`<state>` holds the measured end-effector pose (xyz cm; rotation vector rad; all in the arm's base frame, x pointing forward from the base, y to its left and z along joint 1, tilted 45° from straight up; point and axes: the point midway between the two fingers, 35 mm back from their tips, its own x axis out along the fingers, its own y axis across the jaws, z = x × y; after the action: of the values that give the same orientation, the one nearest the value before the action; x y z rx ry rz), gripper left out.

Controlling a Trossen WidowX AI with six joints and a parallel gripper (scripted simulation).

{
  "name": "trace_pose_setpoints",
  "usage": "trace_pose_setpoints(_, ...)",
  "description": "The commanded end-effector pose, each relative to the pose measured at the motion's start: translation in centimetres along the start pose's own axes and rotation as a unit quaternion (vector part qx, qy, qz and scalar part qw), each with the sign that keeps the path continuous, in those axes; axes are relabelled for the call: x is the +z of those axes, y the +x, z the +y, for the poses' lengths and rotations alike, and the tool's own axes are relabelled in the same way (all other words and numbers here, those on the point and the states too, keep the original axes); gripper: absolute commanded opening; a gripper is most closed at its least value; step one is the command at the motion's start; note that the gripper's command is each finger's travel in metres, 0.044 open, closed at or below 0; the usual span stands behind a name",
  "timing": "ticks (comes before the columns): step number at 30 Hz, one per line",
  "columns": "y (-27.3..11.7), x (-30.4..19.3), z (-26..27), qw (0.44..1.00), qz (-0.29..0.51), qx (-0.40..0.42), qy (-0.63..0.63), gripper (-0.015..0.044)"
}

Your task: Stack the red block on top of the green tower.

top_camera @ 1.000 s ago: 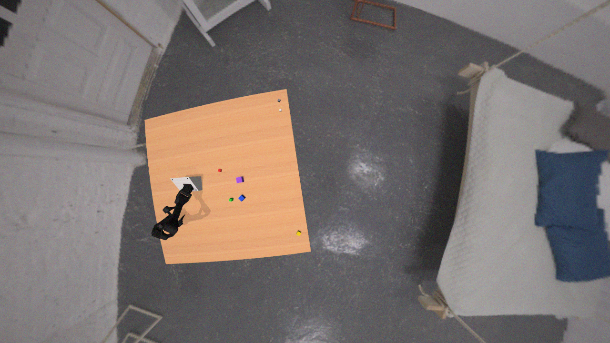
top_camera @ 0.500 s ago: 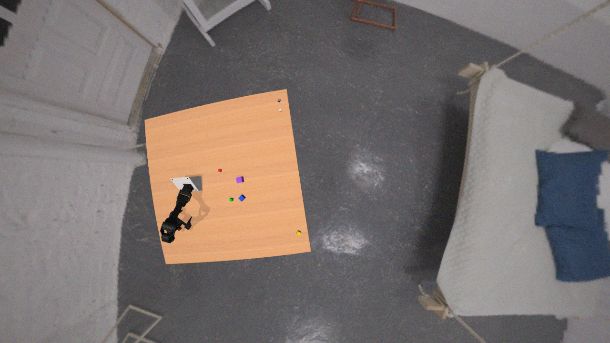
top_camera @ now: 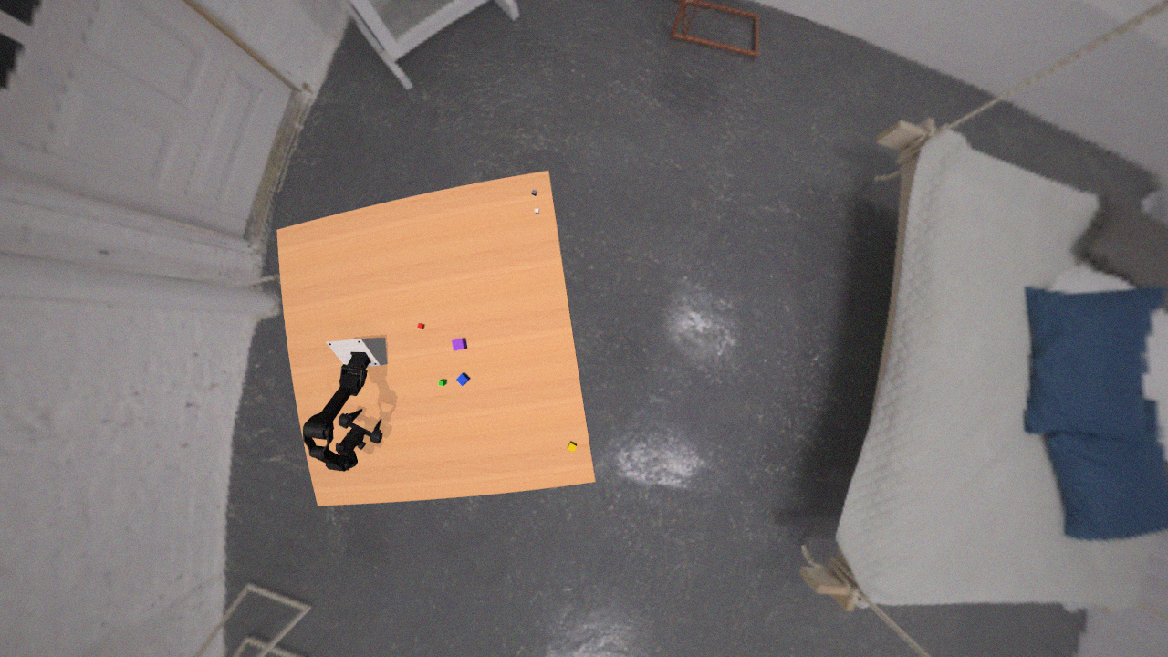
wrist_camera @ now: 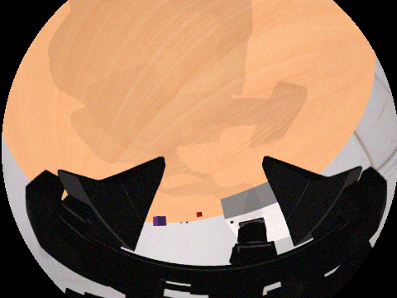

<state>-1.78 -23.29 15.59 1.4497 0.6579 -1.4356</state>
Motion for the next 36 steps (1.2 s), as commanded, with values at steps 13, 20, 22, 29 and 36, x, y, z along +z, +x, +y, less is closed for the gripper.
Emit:
trace_pose_setpoints(13,-2.0,0.5,8.1,0.99,-0.104,0.041,-0.089,0.044)
trace_pose_setpoints(20,-1.4,-1.7,11.4,0.985,-0.083,0.068,-0.132,0.044)
trace_pose_setpoints(22,-1.0,-2.6,12.4,0.984,-0.073,0.072,-0.148,0.044)
trace_pose_setpoints(29,0.1,-6.1,15.6,0.974,-0.039,0.086,-0.204,0.044)
trace_pose_setpoints(36,1.6,-9.9,18.0,0.964,-0.007,0.08,-0.255,0.044)
